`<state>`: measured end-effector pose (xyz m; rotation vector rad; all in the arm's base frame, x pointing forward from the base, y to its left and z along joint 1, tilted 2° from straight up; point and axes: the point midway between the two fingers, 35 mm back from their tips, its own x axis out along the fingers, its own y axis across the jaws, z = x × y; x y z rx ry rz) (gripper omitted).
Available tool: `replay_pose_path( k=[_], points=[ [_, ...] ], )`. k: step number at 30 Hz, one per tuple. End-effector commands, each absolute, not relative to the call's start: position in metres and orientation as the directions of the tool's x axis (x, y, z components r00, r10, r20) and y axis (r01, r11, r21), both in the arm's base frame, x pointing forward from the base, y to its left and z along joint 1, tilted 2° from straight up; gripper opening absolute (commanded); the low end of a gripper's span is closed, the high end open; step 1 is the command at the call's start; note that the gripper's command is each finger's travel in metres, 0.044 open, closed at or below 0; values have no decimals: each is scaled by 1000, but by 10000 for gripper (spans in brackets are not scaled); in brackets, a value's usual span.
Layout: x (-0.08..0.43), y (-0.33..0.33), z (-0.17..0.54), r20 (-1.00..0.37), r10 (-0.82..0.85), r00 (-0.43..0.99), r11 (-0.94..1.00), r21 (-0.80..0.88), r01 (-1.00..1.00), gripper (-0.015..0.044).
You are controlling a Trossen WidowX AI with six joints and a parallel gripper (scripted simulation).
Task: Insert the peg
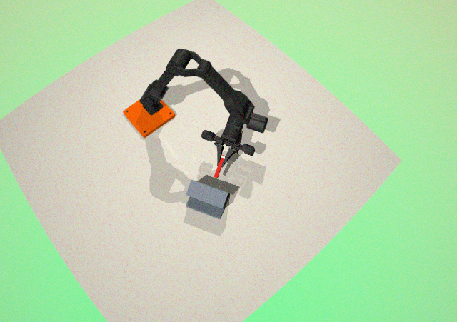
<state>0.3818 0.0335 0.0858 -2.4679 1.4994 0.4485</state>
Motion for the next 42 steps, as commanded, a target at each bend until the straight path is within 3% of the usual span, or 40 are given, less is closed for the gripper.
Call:
replay_pose_path(
  k=[1,42],
  points=[
    [381,30,84,-361,-826,433,-459,-16,-888,0],
    [393,11,78,-352,-828,437,-458,-26,-889,0]
  ],
)
